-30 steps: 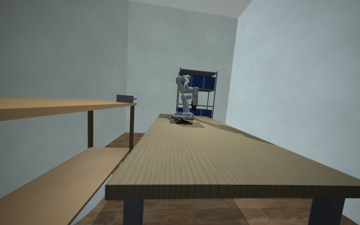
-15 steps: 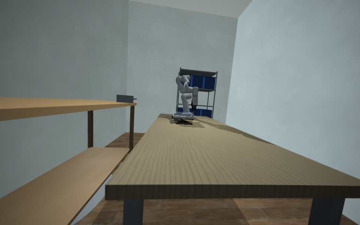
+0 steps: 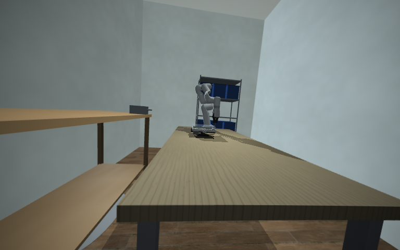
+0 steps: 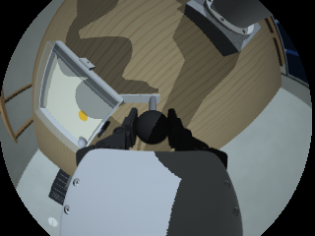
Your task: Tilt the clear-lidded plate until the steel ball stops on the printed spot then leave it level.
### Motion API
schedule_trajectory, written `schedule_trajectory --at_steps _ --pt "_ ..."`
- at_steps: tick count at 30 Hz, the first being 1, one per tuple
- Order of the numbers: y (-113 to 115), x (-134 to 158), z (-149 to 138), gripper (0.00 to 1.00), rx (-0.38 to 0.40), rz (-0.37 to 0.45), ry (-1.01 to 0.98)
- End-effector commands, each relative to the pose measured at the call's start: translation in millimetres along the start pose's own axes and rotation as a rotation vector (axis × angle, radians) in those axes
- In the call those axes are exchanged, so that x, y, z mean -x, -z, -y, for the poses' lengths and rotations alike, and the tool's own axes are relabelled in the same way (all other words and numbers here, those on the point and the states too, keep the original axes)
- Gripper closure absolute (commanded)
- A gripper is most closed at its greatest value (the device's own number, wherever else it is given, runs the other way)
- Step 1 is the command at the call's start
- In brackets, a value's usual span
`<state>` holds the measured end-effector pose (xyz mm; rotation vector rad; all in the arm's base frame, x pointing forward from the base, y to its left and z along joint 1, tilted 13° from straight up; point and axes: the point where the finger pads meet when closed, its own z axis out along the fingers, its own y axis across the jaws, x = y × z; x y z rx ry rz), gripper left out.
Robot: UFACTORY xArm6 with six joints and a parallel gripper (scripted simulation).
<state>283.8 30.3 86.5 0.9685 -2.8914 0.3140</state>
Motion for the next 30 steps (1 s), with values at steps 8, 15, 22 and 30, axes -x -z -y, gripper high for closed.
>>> schedule_trajectory --at_steps 8,15,22,30 --pt "-1.9 1.0 -0.5 1.00 -0.001 -0.001 0.000" --pt "-1.1 -0.6 -0.2 1.00 -0.001 -0.001 0.000" --pt "1.2 -2.2 0.8 1.00 -0.001 -0.001 0.000" --pt "0.2 -0.7 0.4 1.00 -0.001 -0.001 0.000"
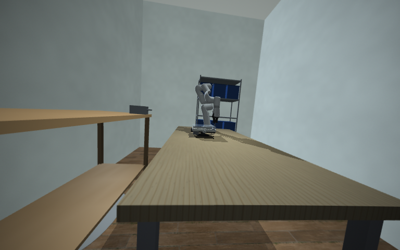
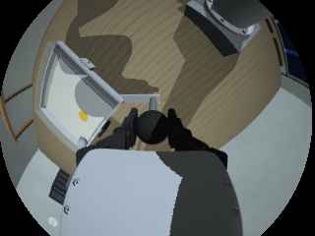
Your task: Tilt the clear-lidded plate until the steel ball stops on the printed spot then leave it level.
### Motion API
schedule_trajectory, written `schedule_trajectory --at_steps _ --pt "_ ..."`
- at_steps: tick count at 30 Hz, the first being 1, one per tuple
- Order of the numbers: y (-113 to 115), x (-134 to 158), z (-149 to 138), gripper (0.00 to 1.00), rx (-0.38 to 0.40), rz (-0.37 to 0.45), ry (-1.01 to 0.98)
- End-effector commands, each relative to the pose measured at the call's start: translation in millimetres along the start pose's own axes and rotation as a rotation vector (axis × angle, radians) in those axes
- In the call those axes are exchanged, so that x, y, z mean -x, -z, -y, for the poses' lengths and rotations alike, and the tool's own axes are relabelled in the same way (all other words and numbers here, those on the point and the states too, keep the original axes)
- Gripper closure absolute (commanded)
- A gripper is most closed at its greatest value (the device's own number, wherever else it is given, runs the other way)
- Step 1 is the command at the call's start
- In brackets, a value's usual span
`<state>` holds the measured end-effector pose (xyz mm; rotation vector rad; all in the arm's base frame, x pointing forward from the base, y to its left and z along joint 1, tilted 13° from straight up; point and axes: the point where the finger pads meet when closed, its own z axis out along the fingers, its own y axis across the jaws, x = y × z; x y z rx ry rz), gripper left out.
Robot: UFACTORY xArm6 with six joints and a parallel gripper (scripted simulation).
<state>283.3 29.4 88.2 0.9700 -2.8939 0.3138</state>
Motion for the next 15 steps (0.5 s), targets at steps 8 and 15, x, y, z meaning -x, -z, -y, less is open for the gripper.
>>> schedule_trajectory --at_steps 8,15 --pt "-3.2 1.9 -1.1 1.00 0.000 -0.003 0.000" --pt "-3.2 1.9 -1.1 1.00 0.000 -0.003 0.000"
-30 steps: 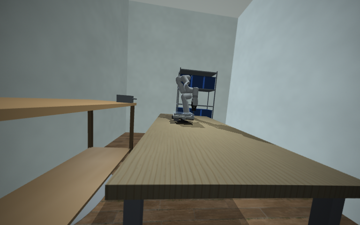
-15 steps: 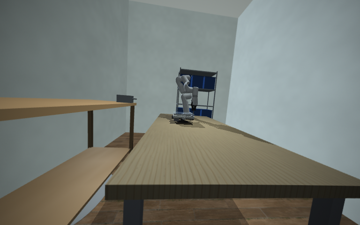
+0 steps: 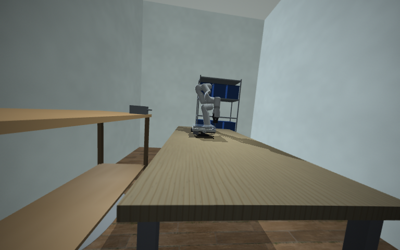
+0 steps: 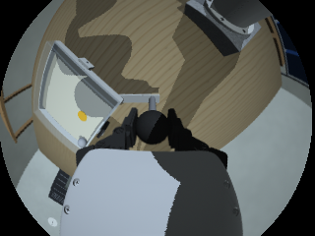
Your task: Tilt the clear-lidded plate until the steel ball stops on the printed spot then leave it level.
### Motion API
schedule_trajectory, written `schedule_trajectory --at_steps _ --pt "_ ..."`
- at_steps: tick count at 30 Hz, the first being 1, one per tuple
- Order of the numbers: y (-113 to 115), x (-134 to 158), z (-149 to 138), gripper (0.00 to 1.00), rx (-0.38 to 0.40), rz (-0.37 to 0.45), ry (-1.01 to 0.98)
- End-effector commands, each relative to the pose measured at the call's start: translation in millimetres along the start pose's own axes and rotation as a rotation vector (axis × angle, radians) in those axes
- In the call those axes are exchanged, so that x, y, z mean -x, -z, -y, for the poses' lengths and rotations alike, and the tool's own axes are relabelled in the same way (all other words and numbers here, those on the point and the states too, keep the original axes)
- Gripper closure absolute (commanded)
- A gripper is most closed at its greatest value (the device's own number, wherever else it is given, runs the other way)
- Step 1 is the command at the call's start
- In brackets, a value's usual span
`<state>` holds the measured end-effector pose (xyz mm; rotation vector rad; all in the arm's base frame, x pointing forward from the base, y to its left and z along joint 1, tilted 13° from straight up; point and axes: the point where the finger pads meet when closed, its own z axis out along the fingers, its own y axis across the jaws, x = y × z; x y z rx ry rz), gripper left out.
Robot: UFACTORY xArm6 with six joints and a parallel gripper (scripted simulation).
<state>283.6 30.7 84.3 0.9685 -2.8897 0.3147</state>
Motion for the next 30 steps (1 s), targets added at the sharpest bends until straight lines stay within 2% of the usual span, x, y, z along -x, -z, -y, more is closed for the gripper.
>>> schedule_trajectory --at_steps 1,30 --pt "1.2 0.7 0.7 1.00 0.000 0.001 -0.001" --pt "3.4 -2.6 1.7 1.00 0.000 0.001 -0.001"
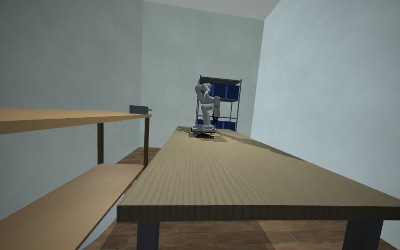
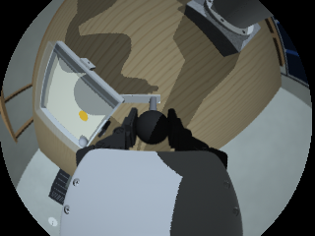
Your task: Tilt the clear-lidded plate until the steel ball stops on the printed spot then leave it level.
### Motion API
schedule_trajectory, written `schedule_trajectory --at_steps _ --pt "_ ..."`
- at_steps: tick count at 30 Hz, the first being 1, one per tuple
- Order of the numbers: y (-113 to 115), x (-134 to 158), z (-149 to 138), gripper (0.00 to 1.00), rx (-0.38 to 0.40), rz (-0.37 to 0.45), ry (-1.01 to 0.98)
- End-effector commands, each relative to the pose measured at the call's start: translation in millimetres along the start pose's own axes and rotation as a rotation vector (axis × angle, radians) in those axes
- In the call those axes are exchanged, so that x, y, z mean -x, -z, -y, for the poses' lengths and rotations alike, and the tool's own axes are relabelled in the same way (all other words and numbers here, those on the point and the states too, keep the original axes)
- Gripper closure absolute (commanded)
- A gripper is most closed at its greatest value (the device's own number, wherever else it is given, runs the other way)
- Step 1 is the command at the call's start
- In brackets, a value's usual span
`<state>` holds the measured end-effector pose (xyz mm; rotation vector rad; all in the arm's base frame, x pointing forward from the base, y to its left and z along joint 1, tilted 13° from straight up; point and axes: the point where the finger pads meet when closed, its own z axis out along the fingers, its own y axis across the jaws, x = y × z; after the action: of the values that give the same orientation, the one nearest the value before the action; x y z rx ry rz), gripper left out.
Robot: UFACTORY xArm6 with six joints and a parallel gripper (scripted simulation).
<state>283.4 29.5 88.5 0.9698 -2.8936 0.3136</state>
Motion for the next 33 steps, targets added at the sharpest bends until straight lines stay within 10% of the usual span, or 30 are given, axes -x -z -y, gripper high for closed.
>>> schedule_trajectory --at_steps 1,33 --pt "-0.4 -1.2 0.1 1.00 0.000 -0.003 0.000" --pt "0.0 0.7 0.3 1.00 0.000 -0.003 0.000"
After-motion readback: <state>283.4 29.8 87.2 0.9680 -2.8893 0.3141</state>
